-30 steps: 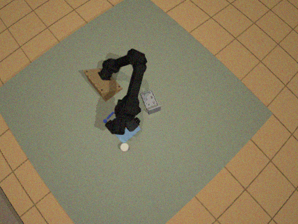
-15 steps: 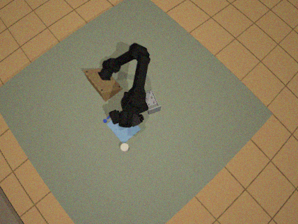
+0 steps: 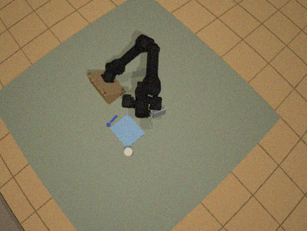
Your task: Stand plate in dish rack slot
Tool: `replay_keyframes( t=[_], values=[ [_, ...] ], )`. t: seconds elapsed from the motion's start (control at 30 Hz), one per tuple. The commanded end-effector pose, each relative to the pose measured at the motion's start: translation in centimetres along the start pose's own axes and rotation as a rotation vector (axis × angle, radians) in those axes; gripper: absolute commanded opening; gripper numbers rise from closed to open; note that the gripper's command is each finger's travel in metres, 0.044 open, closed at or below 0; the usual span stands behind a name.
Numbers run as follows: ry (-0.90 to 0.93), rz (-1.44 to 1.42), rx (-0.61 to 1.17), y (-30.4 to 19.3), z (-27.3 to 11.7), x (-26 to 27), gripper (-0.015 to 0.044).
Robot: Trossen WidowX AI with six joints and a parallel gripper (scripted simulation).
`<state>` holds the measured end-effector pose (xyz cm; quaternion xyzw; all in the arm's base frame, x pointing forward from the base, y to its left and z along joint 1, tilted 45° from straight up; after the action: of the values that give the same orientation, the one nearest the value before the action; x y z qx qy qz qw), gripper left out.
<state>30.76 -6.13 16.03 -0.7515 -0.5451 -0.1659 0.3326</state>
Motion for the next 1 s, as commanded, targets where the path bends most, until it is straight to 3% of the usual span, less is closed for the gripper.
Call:
replay_keyframes(
  t=[0.0, 0.97],
  values=[
    [0.005, 0.151, 0.003, -1.9, 0.0, 1.4, 0.0],
    [0.006, 1.128, 0.022, -13.3, 1.1, 6.5, 0.0]
  ],
)
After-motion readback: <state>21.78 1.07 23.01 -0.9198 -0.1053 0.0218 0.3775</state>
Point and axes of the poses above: the point midway between the two fingers, 35 mm back from their tips, its own z axis out along the fingers, its own x axis across the jaws, y = z × x, the point moved 8 cm from there along -z, back along the fingers, and after that the axes turned 15 degrees about -z, right-handed, at the moved point
